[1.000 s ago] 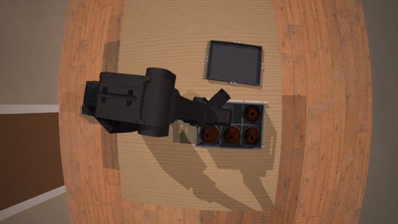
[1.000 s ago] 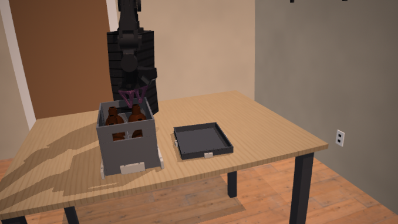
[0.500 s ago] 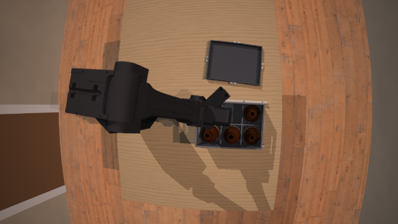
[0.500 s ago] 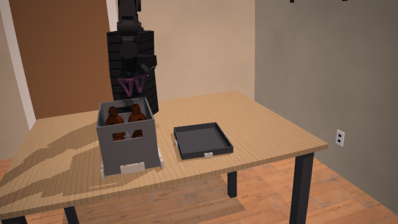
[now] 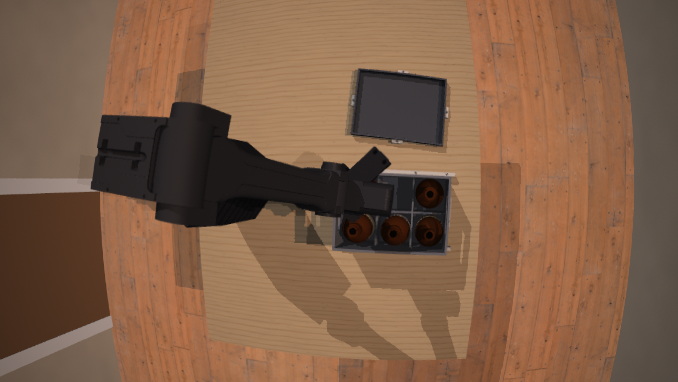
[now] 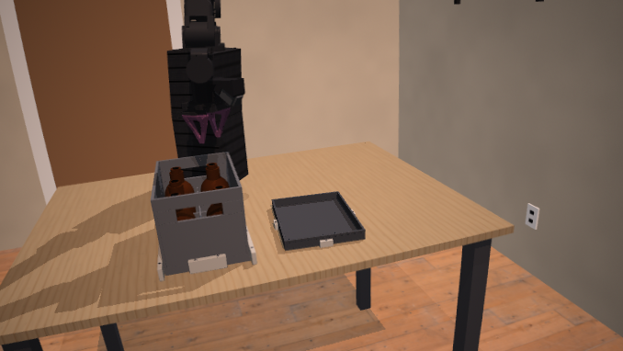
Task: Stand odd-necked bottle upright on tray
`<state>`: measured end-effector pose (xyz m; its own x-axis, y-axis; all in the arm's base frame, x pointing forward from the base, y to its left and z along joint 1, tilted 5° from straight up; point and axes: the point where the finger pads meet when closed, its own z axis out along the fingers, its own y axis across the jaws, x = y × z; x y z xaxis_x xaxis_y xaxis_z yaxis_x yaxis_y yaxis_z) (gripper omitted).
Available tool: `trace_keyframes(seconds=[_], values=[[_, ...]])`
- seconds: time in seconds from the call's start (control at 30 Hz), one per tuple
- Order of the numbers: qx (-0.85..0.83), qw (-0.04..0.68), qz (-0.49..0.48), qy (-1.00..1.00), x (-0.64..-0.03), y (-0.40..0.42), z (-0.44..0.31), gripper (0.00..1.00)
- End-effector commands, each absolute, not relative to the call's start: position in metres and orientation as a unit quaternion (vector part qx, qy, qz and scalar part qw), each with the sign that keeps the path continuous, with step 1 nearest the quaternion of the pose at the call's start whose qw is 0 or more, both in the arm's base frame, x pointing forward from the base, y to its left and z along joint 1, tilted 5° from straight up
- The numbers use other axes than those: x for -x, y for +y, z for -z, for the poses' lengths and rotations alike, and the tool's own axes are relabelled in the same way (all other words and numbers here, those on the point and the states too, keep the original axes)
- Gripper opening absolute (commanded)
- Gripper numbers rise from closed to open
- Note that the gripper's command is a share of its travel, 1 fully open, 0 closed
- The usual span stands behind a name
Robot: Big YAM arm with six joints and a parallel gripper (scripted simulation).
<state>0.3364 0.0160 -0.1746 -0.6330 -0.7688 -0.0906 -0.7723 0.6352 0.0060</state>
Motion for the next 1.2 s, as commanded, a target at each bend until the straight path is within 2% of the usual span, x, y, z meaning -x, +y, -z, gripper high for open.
trace_keyframes(seconds=[0.0, 0.07, 0.1, 1.17], values=[[0.424, 0.031, -0.027, 0.905, -0.3299, 0.0096, 0.1745, 0.61], [0.424, 0.031, -0.027, 0.905, -0.3299, 0.0096, 0.1745, 0.61], [0.424, 0.031, -0.027, 0.905, -0.3299, 0.0096, 0.1745, 0.0], [0.424, 0.031, -0.027, 0.905, -0.3299, 0.0096, 0.1745, 0.0]])
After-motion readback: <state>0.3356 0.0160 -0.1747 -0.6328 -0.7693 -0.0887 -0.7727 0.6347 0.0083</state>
